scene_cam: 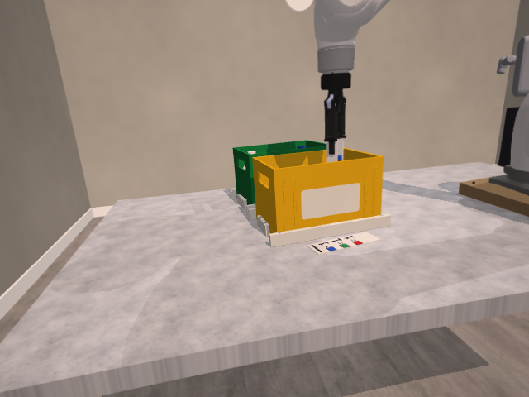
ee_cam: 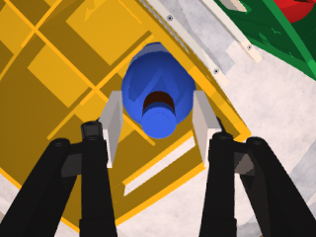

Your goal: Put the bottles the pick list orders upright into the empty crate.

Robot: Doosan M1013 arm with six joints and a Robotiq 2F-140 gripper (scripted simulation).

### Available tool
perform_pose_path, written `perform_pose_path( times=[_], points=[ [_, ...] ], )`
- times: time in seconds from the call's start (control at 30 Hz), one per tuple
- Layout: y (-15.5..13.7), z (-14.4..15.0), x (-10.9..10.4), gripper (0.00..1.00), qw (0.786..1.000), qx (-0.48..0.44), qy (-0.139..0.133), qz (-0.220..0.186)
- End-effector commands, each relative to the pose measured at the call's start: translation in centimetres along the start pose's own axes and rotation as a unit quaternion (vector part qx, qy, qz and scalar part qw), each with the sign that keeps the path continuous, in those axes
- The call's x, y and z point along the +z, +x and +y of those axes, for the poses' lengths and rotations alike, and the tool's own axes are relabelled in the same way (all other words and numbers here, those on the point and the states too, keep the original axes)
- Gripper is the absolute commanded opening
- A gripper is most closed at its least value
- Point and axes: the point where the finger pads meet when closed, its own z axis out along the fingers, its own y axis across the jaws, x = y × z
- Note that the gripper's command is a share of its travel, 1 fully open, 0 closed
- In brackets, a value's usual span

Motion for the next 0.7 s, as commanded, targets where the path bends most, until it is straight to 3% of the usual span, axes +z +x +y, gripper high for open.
perform_pose_path(
  times=[0.0,0.27,0.67],
  points=[
    [0.0,0.0,0.0,0.38,1.000,0.000,0.000,0.000],
    [0.0,0.0,0.0,0.38,1.000,0.000,0.000,0.000],
    [0.0,0.0,-2.7,0.38,1.000,0.000,0.000,0.000]
  ],
)
